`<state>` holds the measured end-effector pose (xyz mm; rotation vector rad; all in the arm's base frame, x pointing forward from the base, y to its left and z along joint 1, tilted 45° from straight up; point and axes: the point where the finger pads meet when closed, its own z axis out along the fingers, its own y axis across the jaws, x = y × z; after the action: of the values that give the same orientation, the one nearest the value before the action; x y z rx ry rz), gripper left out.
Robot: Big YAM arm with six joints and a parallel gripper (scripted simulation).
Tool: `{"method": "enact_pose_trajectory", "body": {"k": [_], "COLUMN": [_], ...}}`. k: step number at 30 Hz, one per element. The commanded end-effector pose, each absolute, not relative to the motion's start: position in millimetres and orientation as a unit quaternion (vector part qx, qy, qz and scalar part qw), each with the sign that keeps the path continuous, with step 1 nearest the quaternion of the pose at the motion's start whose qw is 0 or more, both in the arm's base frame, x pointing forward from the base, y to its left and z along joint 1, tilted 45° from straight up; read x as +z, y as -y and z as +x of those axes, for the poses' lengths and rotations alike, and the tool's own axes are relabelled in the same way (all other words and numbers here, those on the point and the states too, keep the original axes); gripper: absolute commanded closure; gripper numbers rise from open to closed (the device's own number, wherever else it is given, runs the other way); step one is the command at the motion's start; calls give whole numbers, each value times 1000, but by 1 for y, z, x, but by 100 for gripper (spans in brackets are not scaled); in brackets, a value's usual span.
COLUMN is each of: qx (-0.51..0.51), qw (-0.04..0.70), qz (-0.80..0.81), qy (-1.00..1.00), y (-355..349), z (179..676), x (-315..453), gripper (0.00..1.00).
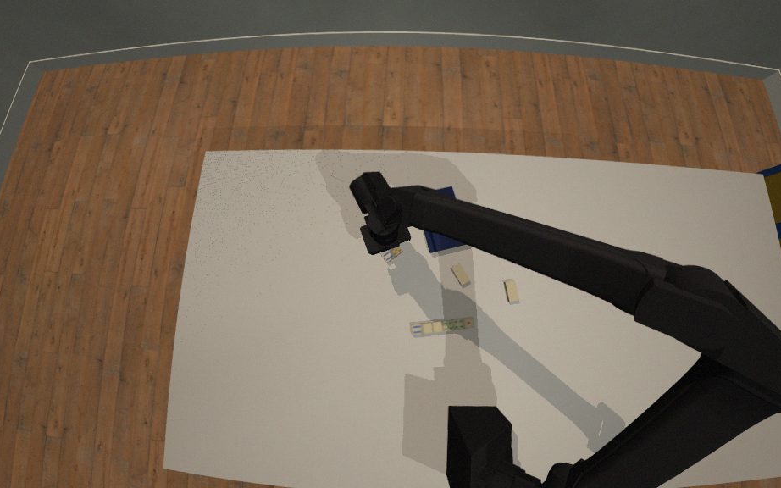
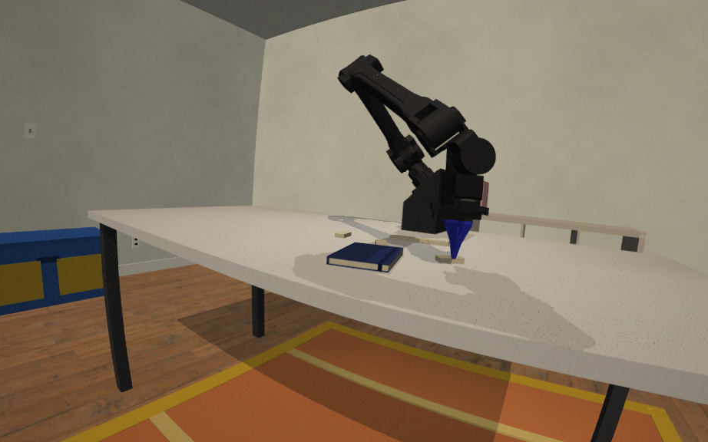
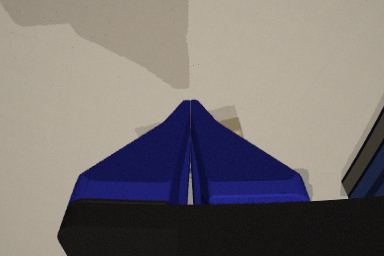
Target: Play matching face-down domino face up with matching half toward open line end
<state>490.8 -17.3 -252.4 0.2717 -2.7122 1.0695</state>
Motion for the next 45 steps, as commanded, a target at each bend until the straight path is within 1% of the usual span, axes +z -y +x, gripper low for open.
{"method": "enact_pose_trajectory", "body": {"k": [1, 5, 6, 15, 22, 23, 32, 39, 40, 45], "qx": [362, 362, 363, 362, 362, 363, 363, 363, 363, 363], "qw": [78, 78, 99, 78, 78, 98, 78, 78, 97, 86], "qz": [95, 95, 94, 98, 98, 96, 101, 101, 98, 99], "qy": [924, 924, 922, 924, 924, 922, 923, 923, 921, 923], "y": [-4, -4, 12, -7, -7, 10, -10, -10, 2, -35], "z": [504, 504, 496, 504, 504, 496, 504, 504, 497, 506], "x": [-239, -239, -248, -239, -239, -248, -239, -239, -243, -209], "gripper": [100, 100, 100, 100, 100, 100, 100, 100, 100, 100]}}
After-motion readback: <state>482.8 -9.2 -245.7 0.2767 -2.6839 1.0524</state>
